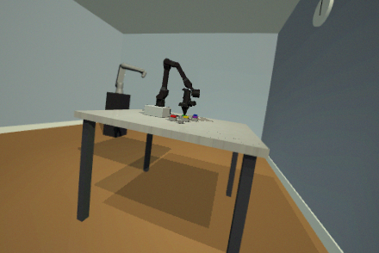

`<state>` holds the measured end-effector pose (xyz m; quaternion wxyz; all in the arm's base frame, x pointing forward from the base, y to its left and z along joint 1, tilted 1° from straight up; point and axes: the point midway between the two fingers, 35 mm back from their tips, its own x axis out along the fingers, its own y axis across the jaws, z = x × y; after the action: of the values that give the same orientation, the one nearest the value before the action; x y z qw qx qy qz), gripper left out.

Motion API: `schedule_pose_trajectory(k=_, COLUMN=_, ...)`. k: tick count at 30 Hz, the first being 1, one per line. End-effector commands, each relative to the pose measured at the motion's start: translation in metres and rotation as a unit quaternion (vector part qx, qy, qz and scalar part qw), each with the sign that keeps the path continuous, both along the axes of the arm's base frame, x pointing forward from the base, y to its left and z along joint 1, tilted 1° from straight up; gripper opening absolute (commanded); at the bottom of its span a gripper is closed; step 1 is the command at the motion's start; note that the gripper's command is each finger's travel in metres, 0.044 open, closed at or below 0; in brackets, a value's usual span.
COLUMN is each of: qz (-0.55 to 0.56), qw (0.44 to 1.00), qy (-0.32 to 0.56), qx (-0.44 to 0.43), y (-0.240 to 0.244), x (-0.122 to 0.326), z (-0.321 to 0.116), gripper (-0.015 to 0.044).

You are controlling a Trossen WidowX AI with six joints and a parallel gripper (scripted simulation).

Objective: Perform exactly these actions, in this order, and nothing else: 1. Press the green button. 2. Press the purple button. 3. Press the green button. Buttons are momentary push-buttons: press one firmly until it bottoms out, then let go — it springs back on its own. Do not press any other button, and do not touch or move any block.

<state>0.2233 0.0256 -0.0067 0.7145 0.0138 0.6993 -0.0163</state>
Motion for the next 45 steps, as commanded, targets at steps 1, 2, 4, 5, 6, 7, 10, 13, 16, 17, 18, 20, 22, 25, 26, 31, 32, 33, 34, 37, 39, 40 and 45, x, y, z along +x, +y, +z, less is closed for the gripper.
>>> schedule_pose_trajectory(k=1, qz=-0.002, qw=1.0, qy=0.003, qx=-0.002, y=-0.001, x=-0.002, z=-0.004, gripper=0.002)
schedule_pose_trajectory(k=2, qz=-0.002, qw=1.0, qy=0.003, qx=-0.002, y=-0.001, x=-0.002, z=-0.004, gripper=0.002)
schedule_pose_trajectory(k=4, qz=-0.002, qw=1.0, qy=0.003, qx=-0.002, y=-0.001, x=-0.002, z=-0.004, gripper=0.002)
schedule_pose_trajectory(k=5, qz=-0.002, qw=1.0, qy=0.003, qx=-0.002, y=-0.001, x=-0.002, z=-0.004, gripper=0.002)
schedule_pose_trajectory(k=6, qz=-0.002, qw=1.0, qy=0.003, qx=-0.002, y=-0.001, x=-0.002, z=-0.004, gripper=0.002)
schedule_pose_trajectory(k=7, qz=-0.002, qw=1.0, qy=0.003, qx=-0.002, y=-0.001, x=-0.002, z=-0.004, gripper=0.002)
schedule_pose_trajectory(k=10, qz=-0.002, qw=1.0, qy=0.003, qx=-0.002, y=-0.001, x=-0.002, z=-0.004, gripper=0.002)
schedule_pose_trajectory(k=13, qz=-0.002, qw=1.0, qy=0.003, qx=-0.002, y=-0.001, x=-0.002, z=-0.004, gripper=0.002)
schedule_pose_trajectory(k=16, qz=-0.002, qw=1.0, qy=0.003, qx=-0.002, y=-0.001, x=-0.002, z=-0.004, gripper=0.002)
schedule_pose_trajectory(k=17, qz=-0.002, qw=1.0, qy=0.003, qx=-0.002, y=-0.001, x=-0.002, z=-0.004, gripper=0.002)
schedule_pose_trajectory(k=18, qz=-0.002, qw=1.0, qy=0.003, qx=-0.002, y=-0.001, x=-0.002, z=-0.004, gripper=0.002)
schedule_pose_trajectory(k=20, qz=-0.001, qw=1.0, qy=0.001, qx=-0.001, y=0.0, x=0.0, z=0.007, gripper=0.002)
schedule_pose_trajectory(k=22, qz=-0.002, qw=1.0, qy=0.002, qx=-0.001, y=0.0, x=-0.002, z=0.027, gripper=0.002)
schedule_pose_trajectory(k=25, qz=-0.002, qw=1.0, qy=0.002, qx=-0.001, y=0.0, x=-0.002, z=0.03, gripper=0.002)
schedule_pose_trajectory(k=26, qz=-0.002, qw=1.0, qy=0.002, qx=-0.001, y=0.0, x=-0.002, z=0.03, gripper=0.002)
schedule_pose_trajectory(k=31, qz=-0.002, qw=1.0, qy=0.002, qx=0.001, y=0.046, x=0.021, z=0.051, gripper=0.0151)
schedule_pose_trajectory(k=32, qz=-0.002, qw=1.0, qy=0.001, qx=0.001, y=0.06, x=0.026, z=0.057, gripper=0.0178)
schedule_pose_trajectory(k=33, qz=-0.002, qw=1.0, qy=0.001, qx=0.002, y=0.076, x=0.029, z=0.063, gripper=0.0204)
schedule_pose_trajectory(k=34, qz=-0.002, qw=1.0, qy=0.001, qx=0.003, y=0.092, x=0.031, z=0.068, gripper=0.023)
schedule_pose_trajectory(k=37, qz=-0.002, qw=1.0, qy=0.001, qx=0.005, y=0.14, x=0.032, z=0.085, gripper=0.0309)
schedule_pose_trajectory(k=39, qz=-0.002, qw=1.0, qy=0.001, qx=0.006, y=0.163, x=0.029, z=0.092, gripper=0.0361)
schedule_pose_trajectory(k=40, qz=-0.002, qw=1.0, qy=0.001, qx=0.006, y=0.166, x=0.028, z=0.093, gripper=0.0387)
schedule_pose_trajectory(k=45, qz=-0.002, qw=1.0, qy=0.001, qx=0.006, y=0.166, x=0.028, z=0.093, gripper=0.04)
